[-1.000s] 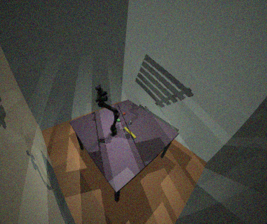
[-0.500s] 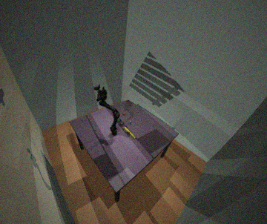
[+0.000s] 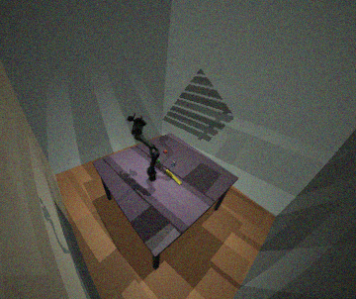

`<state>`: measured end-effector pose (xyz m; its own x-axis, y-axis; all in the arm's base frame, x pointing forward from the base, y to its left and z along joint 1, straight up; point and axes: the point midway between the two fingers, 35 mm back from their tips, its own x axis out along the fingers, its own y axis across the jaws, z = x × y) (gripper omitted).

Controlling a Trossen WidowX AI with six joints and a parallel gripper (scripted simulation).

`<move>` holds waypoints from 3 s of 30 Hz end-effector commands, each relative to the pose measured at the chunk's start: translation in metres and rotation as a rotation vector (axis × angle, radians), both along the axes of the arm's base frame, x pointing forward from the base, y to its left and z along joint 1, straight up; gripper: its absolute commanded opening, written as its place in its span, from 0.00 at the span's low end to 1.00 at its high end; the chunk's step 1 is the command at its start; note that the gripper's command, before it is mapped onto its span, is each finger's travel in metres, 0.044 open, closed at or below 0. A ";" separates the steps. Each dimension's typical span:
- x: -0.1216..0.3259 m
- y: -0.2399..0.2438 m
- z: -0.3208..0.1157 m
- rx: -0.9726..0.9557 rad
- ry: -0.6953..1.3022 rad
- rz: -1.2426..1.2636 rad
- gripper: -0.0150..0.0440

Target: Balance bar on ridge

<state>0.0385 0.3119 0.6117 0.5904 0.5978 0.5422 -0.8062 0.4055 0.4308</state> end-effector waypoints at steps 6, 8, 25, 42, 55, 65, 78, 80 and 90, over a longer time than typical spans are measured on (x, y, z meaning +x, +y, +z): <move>0.033 0.016 -0.020 -0.192 -0.121 -0.153 0.79; 0.041 0.018 -0.025 -0.236 -0.145 -0.187 0.79; 0.117 0.020 -0.064 -0.518 -0.232 -0.449 0.79; 0.199 0.006 -0.123 -0.971 -0.339 -0.639 0.79; 0.258 -0.026 -0.175 -1.321 -0.362 -0.712 0.79; 0.295 -0.063 -0.217 -1.589 -0.352 -0.716 0.79; 0.329 -0.124 -0.273 -1.920 -0.297 -0.645 0.79; 0.333 -0.134 -0.281 -1.967 -0.284 -0.626 0.79; 0.343 -0.189 -0.324 -2.182 -0.209 -0.500 0.79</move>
<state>0.3804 0.1379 0.3022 0.8996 0.0744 -0.4303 -0.4367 0.1541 -0.8863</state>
